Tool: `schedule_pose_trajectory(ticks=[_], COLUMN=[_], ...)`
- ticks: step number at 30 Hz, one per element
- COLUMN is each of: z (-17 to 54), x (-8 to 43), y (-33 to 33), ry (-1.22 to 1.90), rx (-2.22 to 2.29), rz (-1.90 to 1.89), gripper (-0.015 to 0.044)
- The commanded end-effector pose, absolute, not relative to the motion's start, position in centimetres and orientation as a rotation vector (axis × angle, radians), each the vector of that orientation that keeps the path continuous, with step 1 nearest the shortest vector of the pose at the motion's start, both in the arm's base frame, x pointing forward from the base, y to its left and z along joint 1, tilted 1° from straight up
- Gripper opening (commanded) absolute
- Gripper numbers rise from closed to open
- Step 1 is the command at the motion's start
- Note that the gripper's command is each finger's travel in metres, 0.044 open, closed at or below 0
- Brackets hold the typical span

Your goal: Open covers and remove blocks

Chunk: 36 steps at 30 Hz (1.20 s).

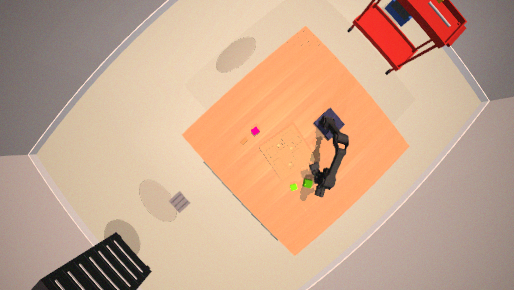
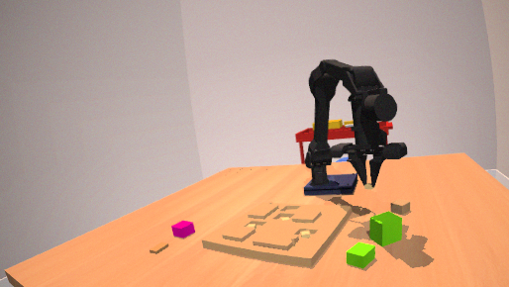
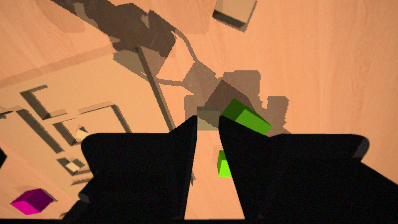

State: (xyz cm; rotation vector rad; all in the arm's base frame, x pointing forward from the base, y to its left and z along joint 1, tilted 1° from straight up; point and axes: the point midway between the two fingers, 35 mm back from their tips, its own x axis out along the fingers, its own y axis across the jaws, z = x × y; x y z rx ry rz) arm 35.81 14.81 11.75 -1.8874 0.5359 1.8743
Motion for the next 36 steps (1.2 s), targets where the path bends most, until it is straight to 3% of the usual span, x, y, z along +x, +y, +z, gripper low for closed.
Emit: schedule_pose_trajectory(ticks=[1, 36], z=[11.0, 5.2], x=[35.8, 36.1], y=[15.0, 15.3], ry=[0.539, 0.539], rx=[-1.878, -1.878], rz=[1.88, 1.879], gripper=[0.008, 0.008])
